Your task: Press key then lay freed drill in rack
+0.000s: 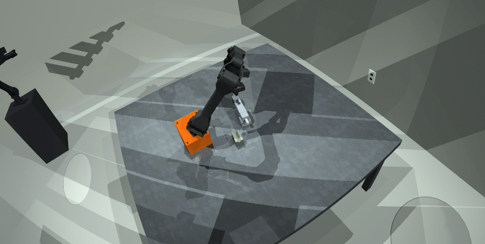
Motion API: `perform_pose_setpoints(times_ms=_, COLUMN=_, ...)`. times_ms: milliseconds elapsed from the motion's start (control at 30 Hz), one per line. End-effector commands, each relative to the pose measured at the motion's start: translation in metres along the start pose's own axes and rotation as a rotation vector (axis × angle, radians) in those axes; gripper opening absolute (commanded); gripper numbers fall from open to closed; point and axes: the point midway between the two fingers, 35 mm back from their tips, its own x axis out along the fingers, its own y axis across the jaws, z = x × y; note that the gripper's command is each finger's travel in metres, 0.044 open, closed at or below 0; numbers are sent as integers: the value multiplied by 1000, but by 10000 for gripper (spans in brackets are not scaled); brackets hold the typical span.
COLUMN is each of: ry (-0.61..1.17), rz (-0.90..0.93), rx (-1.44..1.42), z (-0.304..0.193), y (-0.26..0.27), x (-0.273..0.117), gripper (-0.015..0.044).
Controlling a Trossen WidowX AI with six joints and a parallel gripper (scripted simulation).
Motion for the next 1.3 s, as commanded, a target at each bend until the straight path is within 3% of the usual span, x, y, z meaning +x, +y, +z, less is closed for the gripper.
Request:
perform_pose_setpoints(times_ms=0, ry=-11, rz=17, rx=10, z=3, y=4, x=-36, gripper=263)
perform_pose_setpoints(times_ms=233, ry=-29, rz=35, rx=-201, z=11, y=-14, x=-20, gripper=440)
perform_pose_setpoints(times_ms=867, ry=-19, rz=-1, rx=-1510, z=5, y=-153, x=67, gripper=440)
perform_pose_setpoints(times_ms=1267, ry=-12, rz=-7, rx=-1564, z=2, y=-160, x=71, gripper=440)
